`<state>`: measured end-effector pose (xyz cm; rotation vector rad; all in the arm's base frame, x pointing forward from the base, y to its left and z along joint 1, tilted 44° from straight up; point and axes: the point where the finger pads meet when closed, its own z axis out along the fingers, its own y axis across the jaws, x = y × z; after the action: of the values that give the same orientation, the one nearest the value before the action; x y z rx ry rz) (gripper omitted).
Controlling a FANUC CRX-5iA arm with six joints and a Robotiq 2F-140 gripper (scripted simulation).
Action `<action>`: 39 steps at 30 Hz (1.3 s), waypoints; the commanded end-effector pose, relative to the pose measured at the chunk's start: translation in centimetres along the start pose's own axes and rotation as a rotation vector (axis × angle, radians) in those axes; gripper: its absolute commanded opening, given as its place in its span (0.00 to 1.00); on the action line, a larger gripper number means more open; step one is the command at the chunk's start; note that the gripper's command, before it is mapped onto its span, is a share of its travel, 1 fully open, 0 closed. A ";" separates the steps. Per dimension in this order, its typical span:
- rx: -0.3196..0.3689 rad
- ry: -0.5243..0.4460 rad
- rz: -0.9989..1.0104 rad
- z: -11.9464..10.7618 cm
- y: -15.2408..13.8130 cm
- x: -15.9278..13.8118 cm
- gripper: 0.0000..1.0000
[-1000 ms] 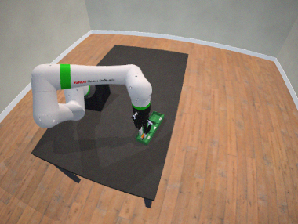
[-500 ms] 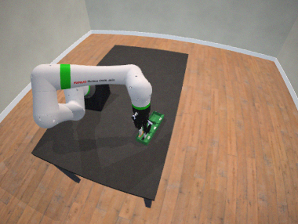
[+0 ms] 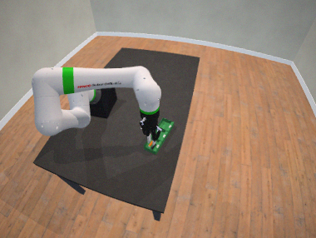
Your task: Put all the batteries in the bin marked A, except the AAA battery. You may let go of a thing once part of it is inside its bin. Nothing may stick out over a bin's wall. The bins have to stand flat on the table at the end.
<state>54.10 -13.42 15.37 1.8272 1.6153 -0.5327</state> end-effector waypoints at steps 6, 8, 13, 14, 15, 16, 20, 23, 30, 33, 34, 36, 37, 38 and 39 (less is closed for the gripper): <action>0.000 0.000 0.000 -1.2 0.0 0.0 0.17; 0.000 0.000 0.000 -1.5 0.0 0.0 0.17; 0.000 0.000 0.000 -1.7 0.0 0.0 0.17; 0.000 0.000 0.000 -1.7 0.0 0.0 0.17; 0.000 0.000 0.000 -1.7 0.0 0.0 0.17; 0.000 0.000 0.000 -2.1 0.0 0.0 1.00; 0.000 0.000 0.000 -3.7 0.0 0.0 1.00; 0.000 0.000 0.000 -4.9 0.0 0.0 1.00; 0.000 0.000 0.000 -6.9 0.0 0.0 1.00; 0.000 0.000 0.000 -8.1 0.0 0.0 1.00; 0.000 0.000 0.000 -8.5 0.0 0.0 1.00; 0.000 0.000 0.000 -9.3 0.0 0.0 1.00; 0.000 0.000 0.000 -9.7 0.0 0.0 1.00; 0.000 0.000 0.000 -10.1 0.0 0.0 1.00; 0.000 0.000 0.000 -10.5 0.0 0.0 1.00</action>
<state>53.11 -7.15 21.85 1.8269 1.6157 -0.5320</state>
